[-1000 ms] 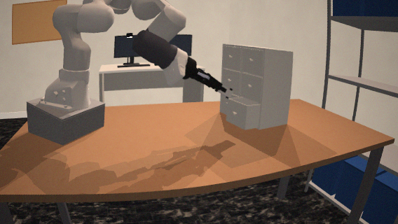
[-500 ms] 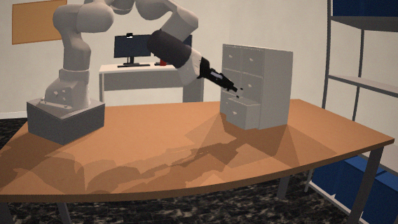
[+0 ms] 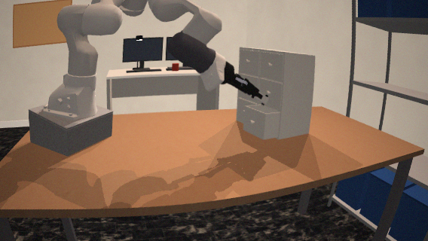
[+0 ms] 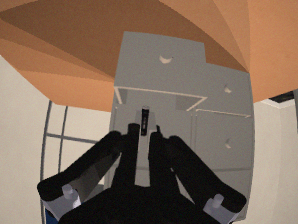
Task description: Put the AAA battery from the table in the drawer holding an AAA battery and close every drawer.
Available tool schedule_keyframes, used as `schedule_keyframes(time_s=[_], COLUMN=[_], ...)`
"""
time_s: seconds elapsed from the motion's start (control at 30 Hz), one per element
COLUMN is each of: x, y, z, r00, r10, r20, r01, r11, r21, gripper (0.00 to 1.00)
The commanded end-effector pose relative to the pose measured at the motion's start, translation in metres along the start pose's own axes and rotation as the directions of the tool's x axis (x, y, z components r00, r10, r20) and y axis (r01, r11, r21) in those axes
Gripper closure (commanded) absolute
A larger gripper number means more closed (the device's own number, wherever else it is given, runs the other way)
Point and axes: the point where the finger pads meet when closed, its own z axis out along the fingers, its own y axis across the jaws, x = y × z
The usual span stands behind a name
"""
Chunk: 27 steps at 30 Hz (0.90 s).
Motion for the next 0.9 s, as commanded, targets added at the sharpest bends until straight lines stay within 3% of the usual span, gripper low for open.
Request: schedule_keyframes(time_s=[0.0, 0.87], x=[0.0005, -0.0022], y=[-0.0030, -0.0031], z=[0.0037, 0.0085], r00=[1.000, 1.000], r10=[0.012, 0.012], r20=[-0.010, -0.010], r01=[-0.012, -0.012], r11=[1.000, 1.000], r21=[0.009, 0.009], gripper=[0.97, 0.97])
